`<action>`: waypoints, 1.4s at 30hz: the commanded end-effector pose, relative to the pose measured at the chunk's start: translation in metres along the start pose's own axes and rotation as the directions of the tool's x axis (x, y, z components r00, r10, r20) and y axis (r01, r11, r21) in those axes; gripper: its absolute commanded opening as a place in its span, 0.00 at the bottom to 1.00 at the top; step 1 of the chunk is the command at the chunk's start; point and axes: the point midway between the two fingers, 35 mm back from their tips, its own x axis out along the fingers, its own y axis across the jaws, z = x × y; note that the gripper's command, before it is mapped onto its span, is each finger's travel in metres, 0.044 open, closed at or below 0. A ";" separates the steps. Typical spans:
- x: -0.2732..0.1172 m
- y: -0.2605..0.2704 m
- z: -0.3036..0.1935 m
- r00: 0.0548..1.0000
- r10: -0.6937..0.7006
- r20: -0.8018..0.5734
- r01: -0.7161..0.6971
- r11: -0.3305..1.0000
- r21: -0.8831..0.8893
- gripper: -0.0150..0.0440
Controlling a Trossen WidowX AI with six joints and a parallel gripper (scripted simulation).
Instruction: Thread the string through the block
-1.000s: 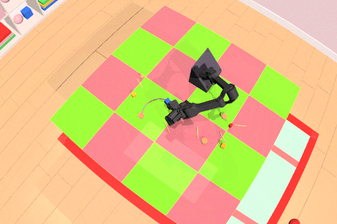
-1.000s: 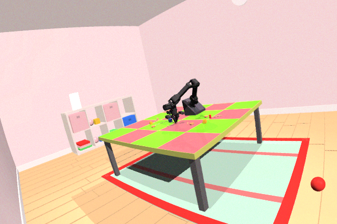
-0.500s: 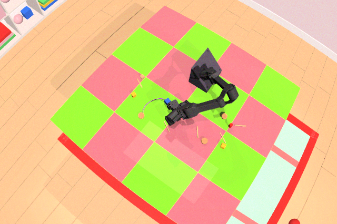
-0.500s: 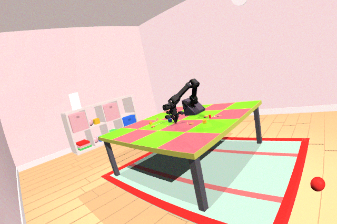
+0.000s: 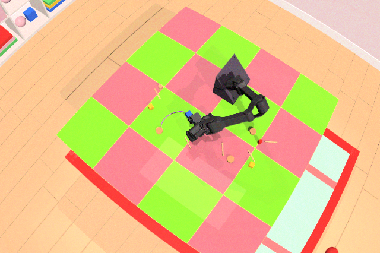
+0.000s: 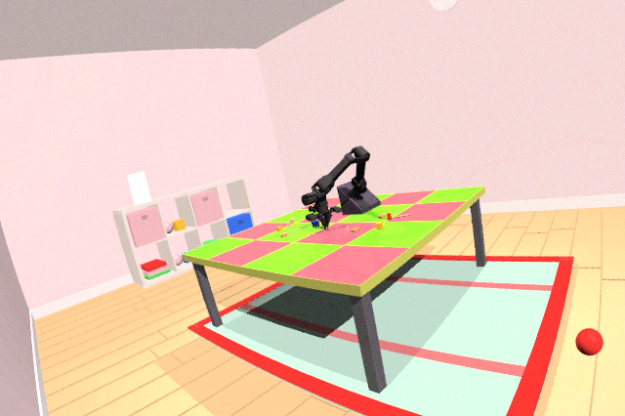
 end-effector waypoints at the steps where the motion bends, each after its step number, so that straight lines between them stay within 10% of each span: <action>1: 0.002 -0.001 -0.002 1.000 -0.006 -0.006 0.006 1.000 -0.002 0.25; 10: -0.010 0.002 0.001 1.000 0.002 0.001 -0.002 1.000 0.000 0.61; 19: -0.080 0.002 0.008 1.000 0.006 0.003 -0.005 1.000 -0.001 0.61; 28: -0.096 0.006 0.010 1.000 0.025 -0.003 -0.025 1.000 0.005 1.00; 42: -0.104 0.007 0.012 0.999 0.032 -0.009 -0.032 0.999 0.012 1.00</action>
